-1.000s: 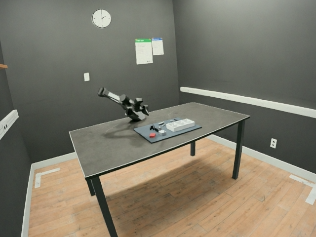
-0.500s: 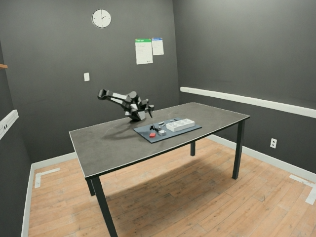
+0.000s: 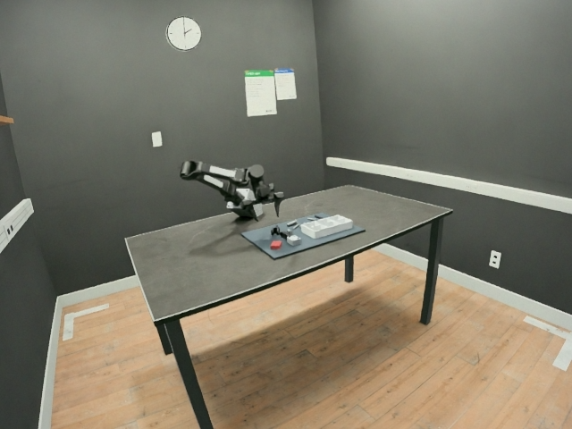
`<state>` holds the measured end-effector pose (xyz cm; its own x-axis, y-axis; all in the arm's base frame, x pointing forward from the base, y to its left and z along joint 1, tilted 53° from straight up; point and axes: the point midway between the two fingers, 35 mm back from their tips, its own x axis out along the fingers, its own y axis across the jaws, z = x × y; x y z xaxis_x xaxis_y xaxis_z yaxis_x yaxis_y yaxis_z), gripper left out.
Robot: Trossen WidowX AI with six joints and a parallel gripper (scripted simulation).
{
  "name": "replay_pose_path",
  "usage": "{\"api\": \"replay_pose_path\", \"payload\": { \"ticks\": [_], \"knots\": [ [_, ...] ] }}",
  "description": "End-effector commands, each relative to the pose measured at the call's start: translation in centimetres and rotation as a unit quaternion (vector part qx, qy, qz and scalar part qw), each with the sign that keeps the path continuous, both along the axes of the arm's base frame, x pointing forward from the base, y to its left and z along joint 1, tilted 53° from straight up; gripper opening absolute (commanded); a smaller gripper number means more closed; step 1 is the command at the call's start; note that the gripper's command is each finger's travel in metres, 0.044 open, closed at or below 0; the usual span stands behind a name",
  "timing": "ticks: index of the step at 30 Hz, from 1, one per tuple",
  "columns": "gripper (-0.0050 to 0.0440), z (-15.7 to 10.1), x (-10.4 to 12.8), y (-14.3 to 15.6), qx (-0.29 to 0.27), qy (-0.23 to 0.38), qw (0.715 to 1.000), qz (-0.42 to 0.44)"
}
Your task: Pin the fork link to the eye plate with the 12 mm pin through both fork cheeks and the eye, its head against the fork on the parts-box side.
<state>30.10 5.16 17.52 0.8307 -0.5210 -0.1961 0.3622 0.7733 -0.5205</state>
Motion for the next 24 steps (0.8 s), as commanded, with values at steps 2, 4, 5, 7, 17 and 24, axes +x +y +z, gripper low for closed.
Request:
{"api": "replay_pose_path", "payload": {
  "ticks": [2, 4, 5, 7, 17, 24],
  "knots": [
    [0.044, -0.4, 0.1, 0.4, 0.033, 0.01, 0.999, -0.027],
    [0.044, -0.7, 0.0, 0.4, 0.042, 0.012, 0.998, -0.04],
    [0.044, -0.7, 0.0, 0.4, 0.042, 0.012, 0.998, -0.04],
    [0.044, -1.2, 0.1, 0.5, 0.054, 0.017, 0.997, -0.05],
    [0.044, -2.9, 0.0, 0.5, 0.094, 0.033, 0.99, -0.095],
    [0.044, -4.6, -0.2, 0.6, 0.133, 0.048, 0.98, -0.141]
  ]
}}
